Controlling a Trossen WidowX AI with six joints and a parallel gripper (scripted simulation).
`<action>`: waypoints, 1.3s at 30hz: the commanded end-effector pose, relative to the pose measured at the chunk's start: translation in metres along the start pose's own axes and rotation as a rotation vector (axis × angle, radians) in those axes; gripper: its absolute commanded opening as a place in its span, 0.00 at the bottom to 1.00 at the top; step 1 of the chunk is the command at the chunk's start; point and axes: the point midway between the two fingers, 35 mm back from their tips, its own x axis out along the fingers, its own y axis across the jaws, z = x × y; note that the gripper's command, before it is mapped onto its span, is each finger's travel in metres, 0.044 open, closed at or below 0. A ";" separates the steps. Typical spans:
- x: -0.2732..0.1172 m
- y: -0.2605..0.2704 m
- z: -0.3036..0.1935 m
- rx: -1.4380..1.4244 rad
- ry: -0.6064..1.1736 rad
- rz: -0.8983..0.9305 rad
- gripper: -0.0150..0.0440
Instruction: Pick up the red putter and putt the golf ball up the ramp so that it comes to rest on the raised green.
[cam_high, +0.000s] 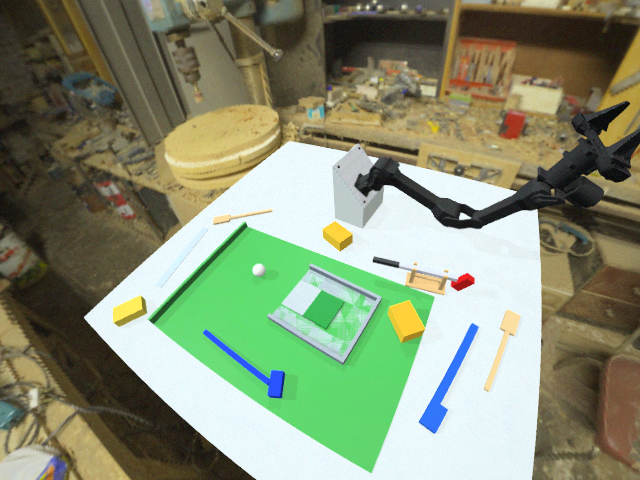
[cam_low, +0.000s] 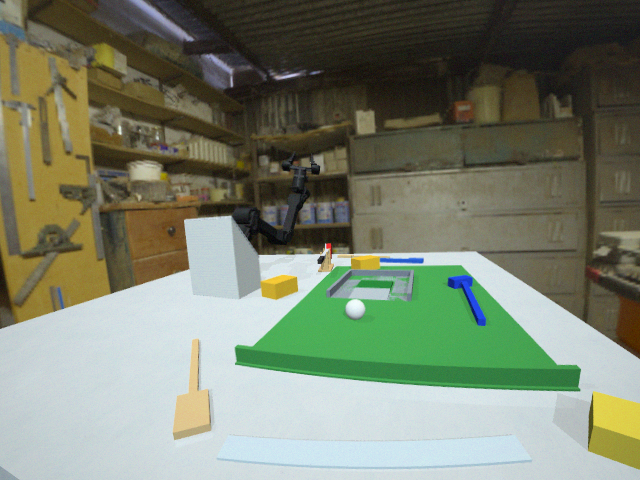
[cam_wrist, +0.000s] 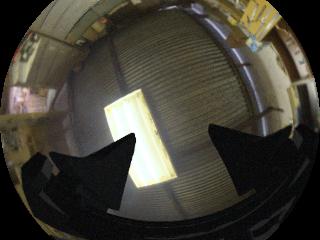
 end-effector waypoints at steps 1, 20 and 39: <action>0.001 -0.001 -0.003 -0.002 0.008 0.002 0.98; 0.017 0.024 -0.291 -0.149 0.747 0.657 1.00; -0.226 0.162 -0.425 -0.010 0.802 1.970 1.00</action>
